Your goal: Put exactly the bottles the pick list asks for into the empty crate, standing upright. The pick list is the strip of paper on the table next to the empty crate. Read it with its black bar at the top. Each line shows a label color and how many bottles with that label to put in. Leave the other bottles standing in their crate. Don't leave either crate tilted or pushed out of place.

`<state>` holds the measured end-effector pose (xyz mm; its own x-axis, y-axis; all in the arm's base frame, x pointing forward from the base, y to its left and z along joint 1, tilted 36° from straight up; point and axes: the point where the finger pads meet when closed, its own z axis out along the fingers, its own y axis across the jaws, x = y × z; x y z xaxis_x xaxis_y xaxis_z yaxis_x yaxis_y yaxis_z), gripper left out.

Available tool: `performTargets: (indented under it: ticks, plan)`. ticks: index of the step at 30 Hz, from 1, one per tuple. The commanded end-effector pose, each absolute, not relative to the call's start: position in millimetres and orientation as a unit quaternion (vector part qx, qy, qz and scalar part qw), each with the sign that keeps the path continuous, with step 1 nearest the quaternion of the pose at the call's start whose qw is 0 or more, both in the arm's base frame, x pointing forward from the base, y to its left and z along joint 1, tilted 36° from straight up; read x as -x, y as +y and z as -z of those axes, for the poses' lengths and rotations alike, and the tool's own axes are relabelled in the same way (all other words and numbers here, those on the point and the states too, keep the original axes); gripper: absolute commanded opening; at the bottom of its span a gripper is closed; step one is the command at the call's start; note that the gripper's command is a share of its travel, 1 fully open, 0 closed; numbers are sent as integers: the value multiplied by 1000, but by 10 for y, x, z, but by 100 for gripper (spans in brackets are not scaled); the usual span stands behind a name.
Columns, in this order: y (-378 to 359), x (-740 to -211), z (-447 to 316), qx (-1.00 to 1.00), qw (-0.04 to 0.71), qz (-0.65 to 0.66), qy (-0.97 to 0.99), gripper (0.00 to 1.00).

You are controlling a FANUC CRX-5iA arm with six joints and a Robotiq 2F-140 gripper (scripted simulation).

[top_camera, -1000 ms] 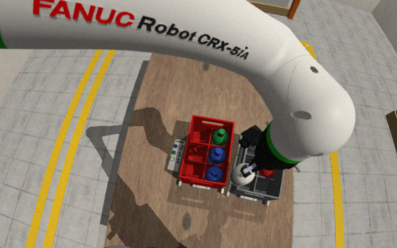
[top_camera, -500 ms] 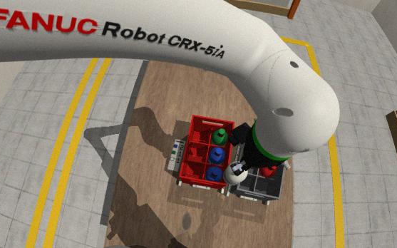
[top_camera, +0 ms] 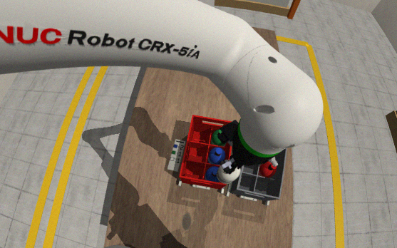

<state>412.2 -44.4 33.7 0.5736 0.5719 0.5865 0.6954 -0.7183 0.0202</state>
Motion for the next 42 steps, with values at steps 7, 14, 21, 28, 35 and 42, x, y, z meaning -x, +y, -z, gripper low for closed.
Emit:
performTargets:
  ticks: [7, 14, 21, 28, 35, 42]
  plan:
    - [-287, -4106, -411, 881, 106, 290, -360, 10]
    - [-195, -4095, -450, 881, 106, 290, -360, 10]
    - [-68, -4081, -504, 881, 106, 290, -360, 10]
    - [43, -4068, -552, 881, 106, 290, -360, 10]
    - [153, -4055, -599, 881, 106, 290, -360, 10]
    - [281, -4041, -653, 881, 106, 290, -360, 10]
